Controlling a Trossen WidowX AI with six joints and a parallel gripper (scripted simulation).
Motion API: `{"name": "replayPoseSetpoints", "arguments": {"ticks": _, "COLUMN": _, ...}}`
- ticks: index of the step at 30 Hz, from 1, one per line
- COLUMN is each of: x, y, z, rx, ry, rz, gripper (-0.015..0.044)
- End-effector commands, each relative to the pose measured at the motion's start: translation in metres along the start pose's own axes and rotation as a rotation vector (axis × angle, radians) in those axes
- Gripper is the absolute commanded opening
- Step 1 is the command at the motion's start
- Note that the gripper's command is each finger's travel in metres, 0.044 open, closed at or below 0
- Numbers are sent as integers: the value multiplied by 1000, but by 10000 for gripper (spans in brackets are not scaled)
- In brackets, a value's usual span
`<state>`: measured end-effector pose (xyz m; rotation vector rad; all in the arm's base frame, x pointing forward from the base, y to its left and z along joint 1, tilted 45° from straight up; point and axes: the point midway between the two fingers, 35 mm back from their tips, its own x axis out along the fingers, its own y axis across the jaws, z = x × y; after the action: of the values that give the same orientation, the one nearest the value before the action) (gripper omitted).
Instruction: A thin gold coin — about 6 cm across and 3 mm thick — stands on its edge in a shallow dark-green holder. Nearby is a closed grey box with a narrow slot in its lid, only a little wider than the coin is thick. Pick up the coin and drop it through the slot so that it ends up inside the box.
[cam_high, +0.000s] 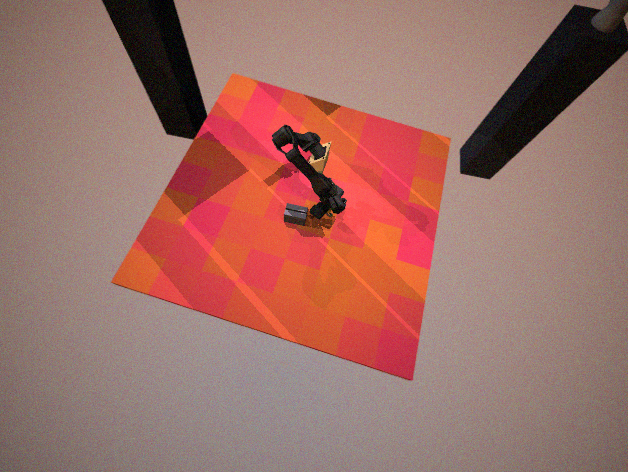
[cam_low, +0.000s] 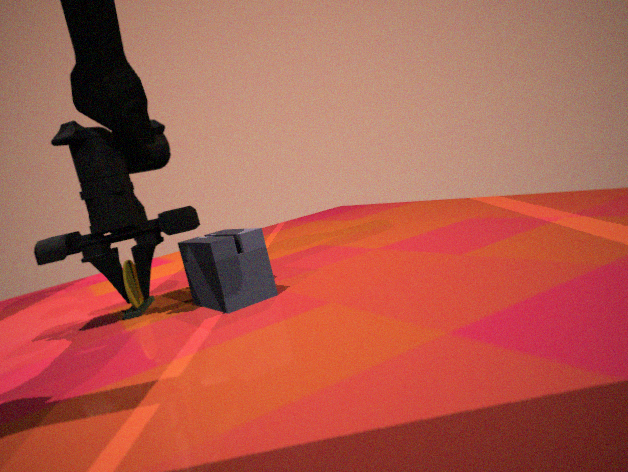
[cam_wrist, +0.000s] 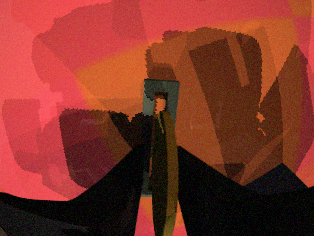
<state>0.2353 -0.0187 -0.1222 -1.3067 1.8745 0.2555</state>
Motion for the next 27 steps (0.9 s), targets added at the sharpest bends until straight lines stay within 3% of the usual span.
{"name": "replayPoseSetpoints", "arguments": {"ticks": 1, "x": 1, "y": 0, "z": -1, "rx": -7, "ry": 5, "rz": -4, "gripper": 3}}
{"name": "replayPoseSetpoints", "arguments": {"ticks": 12, "x": 0, "y": 0, "z": -1, "rx": -7, "ry": 4, "rz": -4, "gripper": 0}}
{"name": "replayPoseSetpoints", "arguments": {"ticks": 27, "x": -35, "y": -2, "z": 3, "rx": -8, "ry": -1, "rz": -2, "gripper": 0}}
